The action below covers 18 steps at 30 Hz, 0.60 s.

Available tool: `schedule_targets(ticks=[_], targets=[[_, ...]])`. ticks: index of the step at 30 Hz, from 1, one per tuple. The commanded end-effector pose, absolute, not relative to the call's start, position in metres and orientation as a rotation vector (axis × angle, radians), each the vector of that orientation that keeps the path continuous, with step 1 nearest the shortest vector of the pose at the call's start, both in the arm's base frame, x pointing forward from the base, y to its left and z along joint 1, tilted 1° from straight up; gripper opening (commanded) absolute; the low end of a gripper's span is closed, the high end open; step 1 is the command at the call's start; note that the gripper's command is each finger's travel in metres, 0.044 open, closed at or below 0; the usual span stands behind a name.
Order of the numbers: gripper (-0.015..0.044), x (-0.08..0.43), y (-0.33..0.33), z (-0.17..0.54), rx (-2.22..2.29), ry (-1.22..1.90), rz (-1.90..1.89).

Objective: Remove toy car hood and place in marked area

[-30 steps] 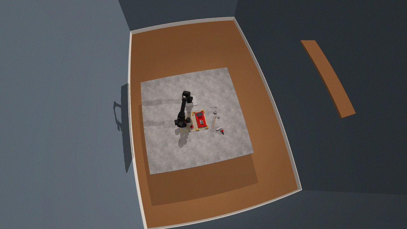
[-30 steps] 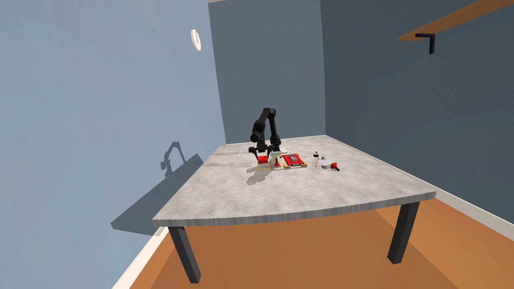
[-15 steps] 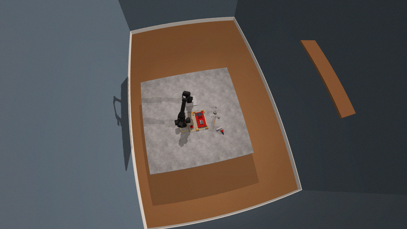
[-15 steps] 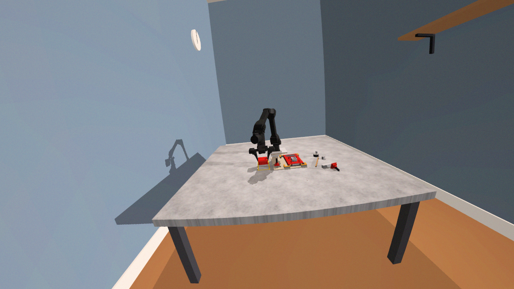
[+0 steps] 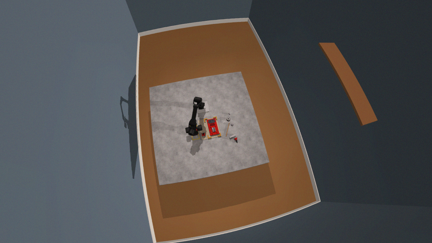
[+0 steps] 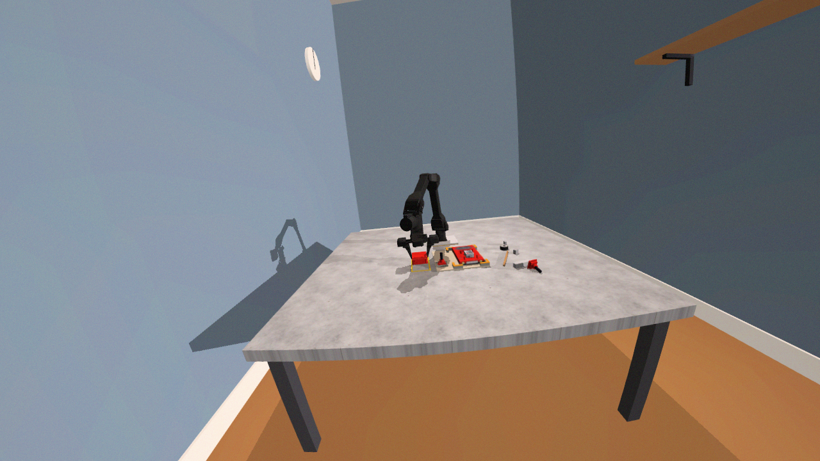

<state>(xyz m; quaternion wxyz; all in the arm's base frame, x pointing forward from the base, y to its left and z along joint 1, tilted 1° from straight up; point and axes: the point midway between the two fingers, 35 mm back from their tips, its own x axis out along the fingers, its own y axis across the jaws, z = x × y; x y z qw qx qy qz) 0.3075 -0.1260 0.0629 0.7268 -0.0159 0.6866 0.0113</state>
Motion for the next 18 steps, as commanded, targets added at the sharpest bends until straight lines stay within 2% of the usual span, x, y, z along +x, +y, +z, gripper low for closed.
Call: schedule_targets(ticks=[1,18], targets=[[0.0000,0.3071,-0.1249,0.0597,-0.032,1.515,0.031],[0.0000,0.3074,-0.1250,0.0514,-0.032,1.515,0.031]])
